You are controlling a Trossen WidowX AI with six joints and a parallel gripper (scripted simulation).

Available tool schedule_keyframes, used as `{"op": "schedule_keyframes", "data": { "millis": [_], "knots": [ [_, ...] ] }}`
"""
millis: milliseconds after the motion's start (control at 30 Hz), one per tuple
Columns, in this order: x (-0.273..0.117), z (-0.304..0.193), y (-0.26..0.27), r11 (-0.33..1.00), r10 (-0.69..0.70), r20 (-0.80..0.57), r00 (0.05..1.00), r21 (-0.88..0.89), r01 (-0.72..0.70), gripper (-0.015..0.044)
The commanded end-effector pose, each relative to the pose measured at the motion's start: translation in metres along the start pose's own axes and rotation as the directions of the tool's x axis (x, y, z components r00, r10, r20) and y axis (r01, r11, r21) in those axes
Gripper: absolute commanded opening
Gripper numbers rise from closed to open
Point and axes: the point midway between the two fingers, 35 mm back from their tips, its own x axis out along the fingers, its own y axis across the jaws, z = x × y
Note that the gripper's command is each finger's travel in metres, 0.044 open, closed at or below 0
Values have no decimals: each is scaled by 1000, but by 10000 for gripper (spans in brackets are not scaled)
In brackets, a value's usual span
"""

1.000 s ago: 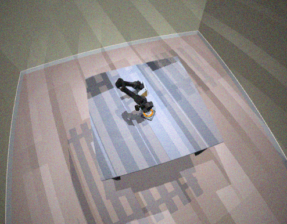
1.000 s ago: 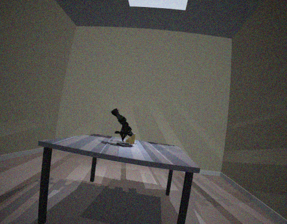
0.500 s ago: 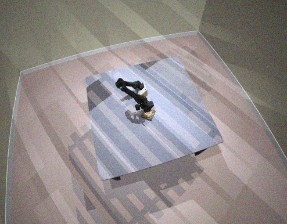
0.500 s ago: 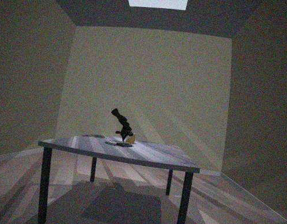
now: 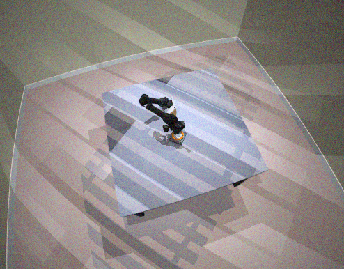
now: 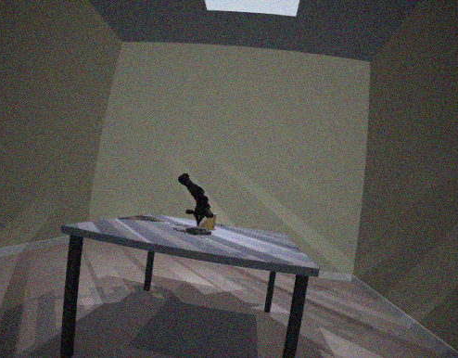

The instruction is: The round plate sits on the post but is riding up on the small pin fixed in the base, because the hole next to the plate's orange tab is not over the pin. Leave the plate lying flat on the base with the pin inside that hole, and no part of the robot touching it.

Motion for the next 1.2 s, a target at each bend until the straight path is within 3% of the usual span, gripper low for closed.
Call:
{"op": "schedule_keyframes", "data": {
  "millis": [0,1167],
  "knots": [
    [1,-2,7,1000,10,-8,1000,-5,-10,0],
    [1,-4,17,1000,11,-9,1000,-5,-11,0]
  ]
}}
